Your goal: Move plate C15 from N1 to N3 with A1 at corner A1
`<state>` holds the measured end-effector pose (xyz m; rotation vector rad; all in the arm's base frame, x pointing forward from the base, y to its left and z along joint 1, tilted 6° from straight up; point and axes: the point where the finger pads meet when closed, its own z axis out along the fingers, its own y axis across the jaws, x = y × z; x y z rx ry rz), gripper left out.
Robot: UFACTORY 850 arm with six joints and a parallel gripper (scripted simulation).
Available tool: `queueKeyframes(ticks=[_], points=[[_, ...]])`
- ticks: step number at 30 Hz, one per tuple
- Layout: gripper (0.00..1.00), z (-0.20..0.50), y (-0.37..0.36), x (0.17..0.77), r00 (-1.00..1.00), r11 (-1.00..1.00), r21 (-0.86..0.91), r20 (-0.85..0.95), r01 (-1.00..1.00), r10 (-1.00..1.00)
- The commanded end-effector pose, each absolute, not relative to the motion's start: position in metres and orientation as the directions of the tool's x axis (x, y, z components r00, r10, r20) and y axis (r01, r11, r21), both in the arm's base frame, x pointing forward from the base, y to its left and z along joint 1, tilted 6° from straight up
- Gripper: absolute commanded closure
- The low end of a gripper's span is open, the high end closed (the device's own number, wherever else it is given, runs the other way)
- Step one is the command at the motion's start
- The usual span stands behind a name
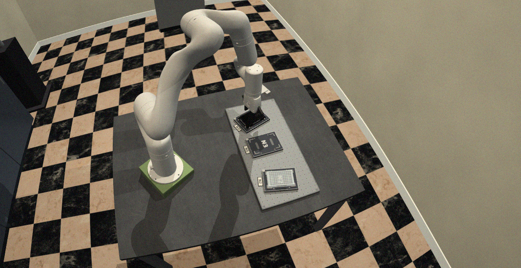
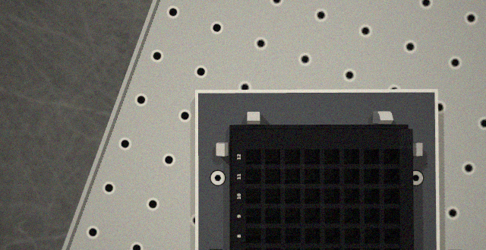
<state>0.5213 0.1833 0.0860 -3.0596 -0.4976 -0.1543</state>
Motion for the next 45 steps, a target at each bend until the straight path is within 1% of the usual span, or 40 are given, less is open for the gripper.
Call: queueKeyframes(ticks=[1, 45], points=[[0.0, 0.081, 0.184, 0.523, 0.944, -0.948, -0.022, 0.106, 0.318, 0.314], [0.0, 0.062, 0.185, 0.524, 0.944, -0.948, -0.022, 0.106, 0.318, 0.314]])
